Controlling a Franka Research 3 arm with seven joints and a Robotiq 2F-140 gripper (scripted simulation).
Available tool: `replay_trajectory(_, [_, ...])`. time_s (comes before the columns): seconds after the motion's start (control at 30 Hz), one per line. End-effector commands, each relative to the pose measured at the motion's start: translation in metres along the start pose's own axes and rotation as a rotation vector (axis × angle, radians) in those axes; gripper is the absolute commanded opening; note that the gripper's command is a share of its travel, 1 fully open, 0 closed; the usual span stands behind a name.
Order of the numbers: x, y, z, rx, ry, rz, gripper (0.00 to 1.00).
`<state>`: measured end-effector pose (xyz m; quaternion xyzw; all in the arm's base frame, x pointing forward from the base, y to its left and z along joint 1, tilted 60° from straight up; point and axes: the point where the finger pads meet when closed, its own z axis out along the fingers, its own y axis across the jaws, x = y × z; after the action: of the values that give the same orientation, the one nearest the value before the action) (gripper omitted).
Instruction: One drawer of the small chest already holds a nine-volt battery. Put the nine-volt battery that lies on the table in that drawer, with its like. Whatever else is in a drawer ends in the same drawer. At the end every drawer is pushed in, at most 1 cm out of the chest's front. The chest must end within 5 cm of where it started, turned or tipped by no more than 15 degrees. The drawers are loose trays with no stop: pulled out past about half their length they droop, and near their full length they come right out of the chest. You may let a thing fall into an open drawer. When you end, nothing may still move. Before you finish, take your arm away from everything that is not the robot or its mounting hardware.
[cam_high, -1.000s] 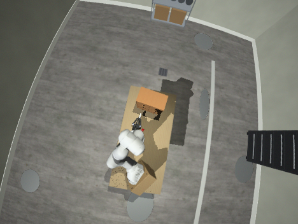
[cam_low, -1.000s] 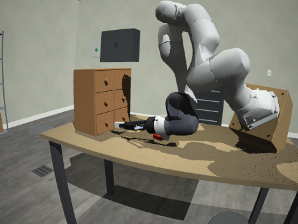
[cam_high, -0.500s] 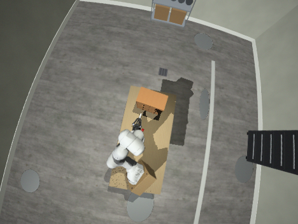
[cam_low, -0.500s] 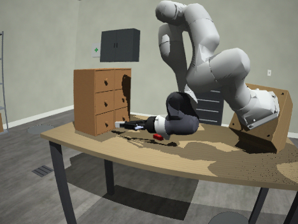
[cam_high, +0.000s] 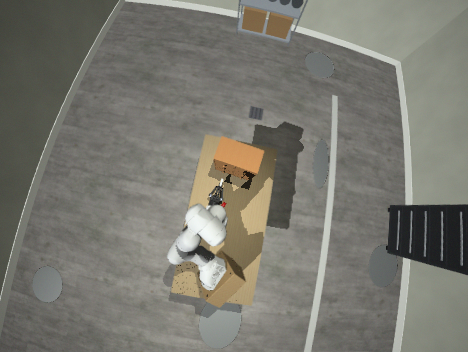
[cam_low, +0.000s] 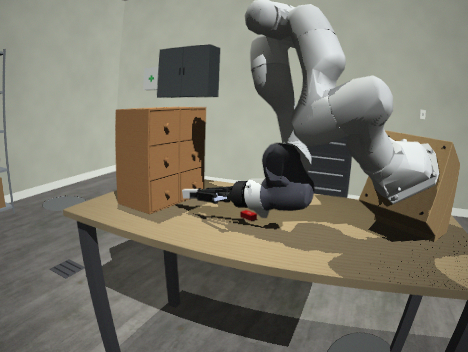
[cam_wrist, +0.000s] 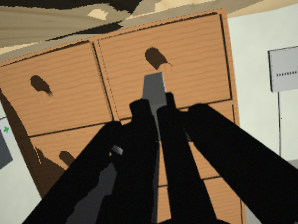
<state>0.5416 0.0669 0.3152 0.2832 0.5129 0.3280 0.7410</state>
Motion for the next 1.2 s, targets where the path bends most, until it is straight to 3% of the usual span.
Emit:
replay_trajectory(0.0, [0.000, -0.002, -0.002, -0.004, 0.005, 0.010, 0.00])
replay_trajectory(1.17, [-0.015, -0.044, -0.013, -0.004, 0.005, 0.010, 0.00])
